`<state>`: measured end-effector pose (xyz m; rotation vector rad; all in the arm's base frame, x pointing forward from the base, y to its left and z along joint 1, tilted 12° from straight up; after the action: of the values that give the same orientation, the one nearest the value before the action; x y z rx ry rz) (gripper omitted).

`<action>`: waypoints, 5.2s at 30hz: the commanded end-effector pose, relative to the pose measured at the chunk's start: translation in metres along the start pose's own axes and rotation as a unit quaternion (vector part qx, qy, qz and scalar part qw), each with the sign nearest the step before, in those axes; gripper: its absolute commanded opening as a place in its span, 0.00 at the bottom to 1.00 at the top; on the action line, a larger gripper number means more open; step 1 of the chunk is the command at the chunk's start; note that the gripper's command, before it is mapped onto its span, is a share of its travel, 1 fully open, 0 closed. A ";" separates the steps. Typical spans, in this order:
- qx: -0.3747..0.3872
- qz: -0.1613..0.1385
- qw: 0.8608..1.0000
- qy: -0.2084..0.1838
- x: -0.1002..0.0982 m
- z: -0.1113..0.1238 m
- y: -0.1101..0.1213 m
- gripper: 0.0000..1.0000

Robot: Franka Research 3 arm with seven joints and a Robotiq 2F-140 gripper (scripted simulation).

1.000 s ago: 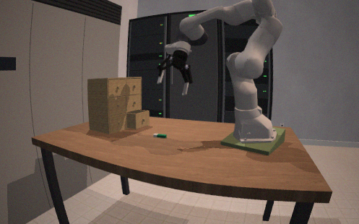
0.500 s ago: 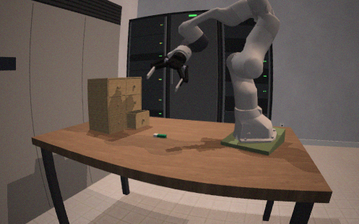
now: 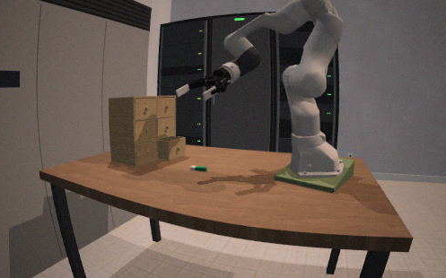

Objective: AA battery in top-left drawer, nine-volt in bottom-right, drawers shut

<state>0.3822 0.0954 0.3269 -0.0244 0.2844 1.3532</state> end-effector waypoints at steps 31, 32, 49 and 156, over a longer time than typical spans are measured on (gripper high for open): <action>0.567 -0.036 0.773 -0.281 -0.025 0.004 -0.066 1.00; 0.567 -0.036 0.773 -0.281 -0.025 0.004 -0.066 1.00; 0.728 -0.013 0.576 -0.372 -0.038 -0.018 -0.086 1.00; 0.781 0.148 -0.269 -0.544 -0.027 -0.237 -0.150 0.00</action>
<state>0.4667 -0.0047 0.0872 -2.6373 -0.1061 0.4454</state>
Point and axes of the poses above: the point where the finger pads meet when closed, its own x axis out along the fingers, its own y axis across the jaws, z = x × y, the point moved 4 cm from there along -x, back along the fingers, and after that the axes turned 15 degrees about x, right-handed, at the moved point
